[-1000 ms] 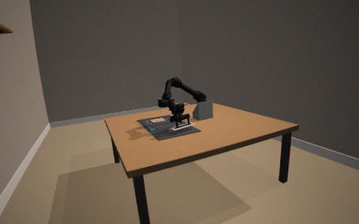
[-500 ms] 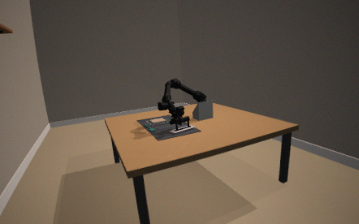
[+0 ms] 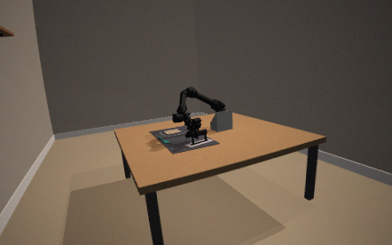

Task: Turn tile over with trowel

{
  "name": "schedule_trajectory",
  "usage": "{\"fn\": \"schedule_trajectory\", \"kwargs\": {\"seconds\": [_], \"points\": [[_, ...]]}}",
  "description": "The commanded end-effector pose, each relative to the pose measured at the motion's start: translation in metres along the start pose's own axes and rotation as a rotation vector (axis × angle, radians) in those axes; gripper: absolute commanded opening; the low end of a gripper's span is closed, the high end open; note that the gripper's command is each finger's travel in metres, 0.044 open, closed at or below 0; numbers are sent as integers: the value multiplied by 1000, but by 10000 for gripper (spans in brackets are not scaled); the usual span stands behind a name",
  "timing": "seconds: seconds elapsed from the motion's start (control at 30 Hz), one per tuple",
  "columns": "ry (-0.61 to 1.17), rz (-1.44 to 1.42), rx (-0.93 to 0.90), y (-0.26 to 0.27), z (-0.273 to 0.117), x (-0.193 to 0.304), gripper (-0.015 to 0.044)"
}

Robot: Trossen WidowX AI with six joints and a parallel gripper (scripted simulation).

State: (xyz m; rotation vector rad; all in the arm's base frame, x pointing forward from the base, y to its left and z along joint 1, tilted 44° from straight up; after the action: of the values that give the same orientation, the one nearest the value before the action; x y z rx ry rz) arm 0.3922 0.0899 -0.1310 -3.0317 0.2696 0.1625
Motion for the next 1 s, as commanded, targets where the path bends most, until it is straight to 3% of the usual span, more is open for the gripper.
{"fn": "schedule_trajectory", "kwargs": {"seconds": [0.0,0.13,0.43,0.8,0.97], "points": [[1,-5,5,-1,1,0,210],[1,-5,5,-1,1,0,300],[1,-5,5,-1,0,0,300],[1,-2,2,-1,-56,0,300],[1,-1,2,-2,-61,-1,300]]}}
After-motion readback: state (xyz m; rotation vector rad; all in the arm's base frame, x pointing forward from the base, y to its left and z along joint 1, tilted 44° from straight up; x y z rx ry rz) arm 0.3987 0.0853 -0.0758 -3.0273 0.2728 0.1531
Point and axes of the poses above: the point midway between the two fingers, 35 mm back from their tips, its own z axis out along the fingers, its own y axis across the jaws, x = y × z, the point moved 4 cm from there along -z, back along the fingers, and after that the axes turned 12 degrees about z, right-handed, at the moved point
